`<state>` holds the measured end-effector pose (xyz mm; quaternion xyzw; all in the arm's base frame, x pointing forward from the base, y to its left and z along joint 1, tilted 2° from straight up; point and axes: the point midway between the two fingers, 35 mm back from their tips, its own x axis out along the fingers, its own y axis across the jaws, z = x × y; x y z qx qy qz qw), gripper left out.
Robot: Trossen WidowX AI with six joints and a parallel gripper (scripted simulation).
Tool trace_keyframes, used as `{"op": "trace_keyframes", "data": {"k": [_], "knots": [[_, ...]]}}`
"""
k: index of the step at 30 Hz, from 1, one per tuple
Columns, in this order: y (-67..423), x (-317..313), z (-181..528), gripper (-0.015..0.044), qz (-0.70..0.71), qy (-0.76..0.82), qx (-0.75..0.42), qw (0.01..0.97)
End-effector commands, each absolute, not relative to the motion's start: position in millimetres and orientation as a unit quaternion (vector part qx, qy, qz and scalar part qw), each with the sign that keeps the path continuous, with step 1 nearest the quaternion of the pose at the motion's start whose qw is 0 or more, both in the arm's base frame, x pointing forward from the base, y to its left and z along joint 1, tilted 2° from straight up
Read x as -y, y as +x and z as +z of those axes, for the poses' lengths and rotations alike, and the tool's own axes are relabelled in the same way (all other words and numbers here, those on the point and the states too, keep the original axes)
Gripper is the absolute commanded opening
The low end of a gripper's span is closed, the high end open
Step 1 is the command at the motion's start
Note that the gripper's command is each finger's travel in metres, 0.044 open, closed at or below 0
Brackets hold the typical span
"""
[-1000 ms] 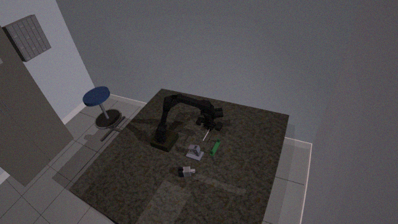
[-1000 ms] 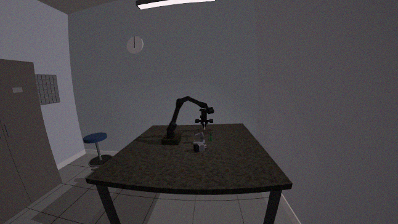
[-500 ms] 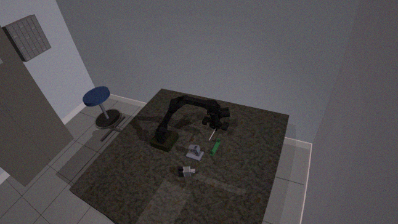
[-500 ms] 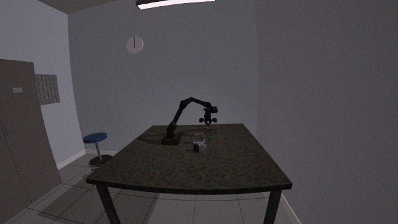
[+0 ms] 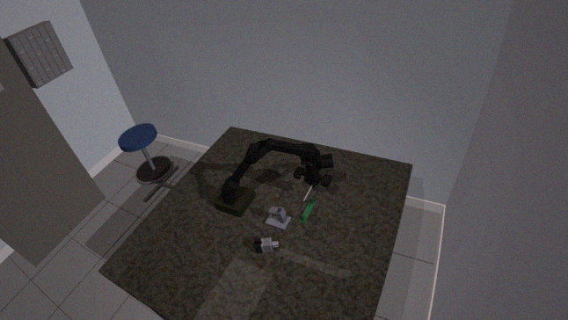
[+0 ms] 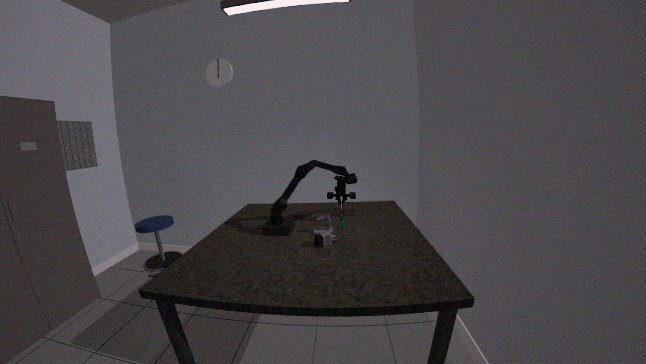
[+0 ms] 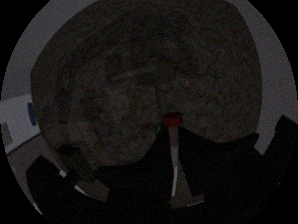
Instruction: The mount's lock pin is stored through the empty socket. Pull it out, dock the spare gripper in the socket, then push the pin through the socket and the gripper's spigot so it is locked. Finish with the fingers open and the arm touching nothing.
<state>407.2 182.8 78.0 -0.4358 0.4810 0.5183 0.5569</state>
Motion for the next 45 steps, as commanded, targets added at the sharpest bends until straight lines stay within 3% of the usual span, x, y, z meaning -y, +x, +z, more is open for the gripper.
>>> {"op": "trace_keyframes", "data": {"k": [1,45], "knots": [[409,-183,71,0.0,0.519,-0.436,-0.481,0.556],[409,-186,11,0.0,0.514,-0.441,-0.468,0.568]]}}
